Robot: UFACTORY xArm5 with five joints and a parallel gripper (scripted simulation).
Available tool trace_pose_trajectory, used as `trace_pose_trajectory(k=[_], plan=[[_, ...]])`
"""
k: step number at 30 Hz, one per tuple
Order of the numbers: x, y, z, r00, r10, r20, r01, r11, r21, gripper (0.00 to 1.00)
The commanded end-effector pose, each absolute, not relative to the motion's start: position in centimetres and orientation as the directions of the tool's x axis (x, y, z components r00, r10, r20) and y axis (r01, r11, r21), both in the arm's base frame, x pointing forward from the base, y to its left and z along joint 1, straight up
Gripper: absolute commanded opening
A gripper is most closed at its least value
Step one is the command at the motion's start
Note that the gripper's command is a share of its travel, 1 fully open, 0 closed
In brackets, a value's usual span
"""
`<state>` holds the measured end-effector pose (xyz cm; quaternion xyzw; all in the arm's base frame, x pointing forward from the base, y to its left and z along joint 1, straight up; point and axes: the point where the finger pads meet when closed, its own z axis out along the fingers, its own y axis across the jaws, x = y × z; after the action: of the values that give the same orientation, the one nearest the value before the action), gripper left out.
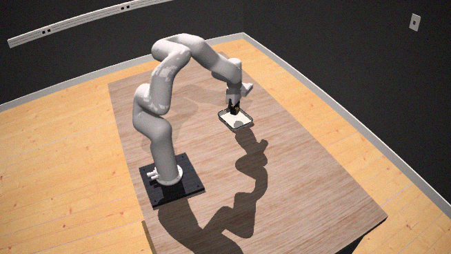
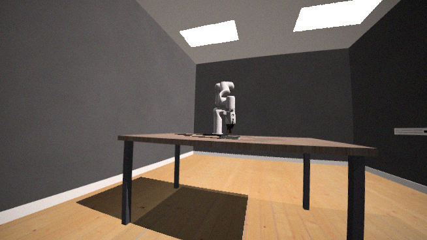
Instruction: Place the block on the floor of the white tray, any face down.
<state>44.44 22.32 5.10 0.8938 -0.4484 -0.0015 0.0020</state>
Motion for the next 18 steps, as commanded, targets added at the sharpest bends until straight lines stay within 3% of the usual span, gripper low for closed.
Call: trace_pose_trajectory(k=[1,18], plan=[[44.6,22.4,4.7,0.598,-0.802,0.000,-0.802,-0.598,0.000,0.00],[44.6,22.4,1.8,0.598,-0.802,0.000,-0.802,-0.598,0.000,0.00]])
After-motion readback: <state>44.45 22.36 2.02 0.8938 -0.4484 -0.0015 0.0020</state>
